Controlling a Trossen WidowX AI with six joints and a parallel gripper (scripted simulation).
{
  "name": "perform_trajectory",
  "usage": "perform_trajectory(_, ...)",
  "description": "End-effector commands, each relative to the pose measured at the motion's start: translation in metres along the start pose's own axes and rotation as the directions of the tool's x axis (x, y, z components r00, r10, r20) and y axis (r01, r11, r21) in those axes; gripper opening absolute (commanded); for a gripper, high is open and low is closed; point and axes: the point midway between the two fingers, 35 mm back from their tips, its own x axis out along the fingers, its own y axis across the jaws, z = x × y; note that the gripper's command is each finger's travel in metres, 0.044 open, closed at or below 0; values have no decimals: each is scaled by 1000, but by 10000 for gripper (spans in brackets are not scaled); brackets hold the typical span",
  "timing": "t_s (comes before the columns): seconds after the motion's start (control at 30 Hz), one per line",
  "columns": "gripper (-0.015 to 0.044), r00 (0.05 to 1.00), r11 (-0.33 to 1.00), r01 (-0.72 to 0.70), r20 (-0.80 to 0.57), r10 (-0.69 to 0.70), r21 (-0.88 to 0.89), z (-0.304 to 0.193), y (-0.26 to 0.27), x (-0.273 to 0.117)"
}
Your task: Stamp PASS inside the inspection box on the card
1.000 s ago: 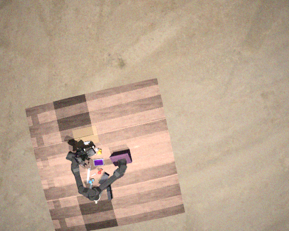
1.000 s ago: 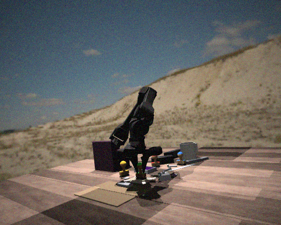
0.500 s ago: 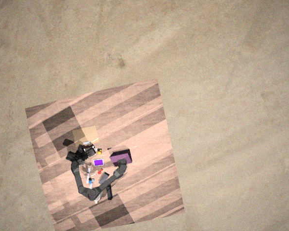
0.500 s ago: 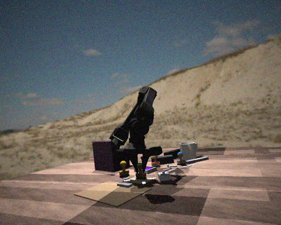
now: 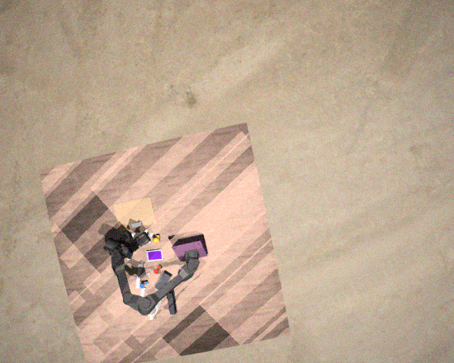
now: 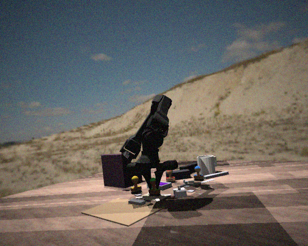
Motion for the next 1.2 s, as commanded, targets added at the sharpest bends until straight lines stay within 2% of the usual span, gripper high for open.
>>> perform_trajectory(0.0, 0, 1000, 1000, -1, -3, 1, -2, -1, 1, 3)
perform_trajectory(1.17, 0, 1000, 1000, 0, -1, 0, -2, 1, 1, -22)
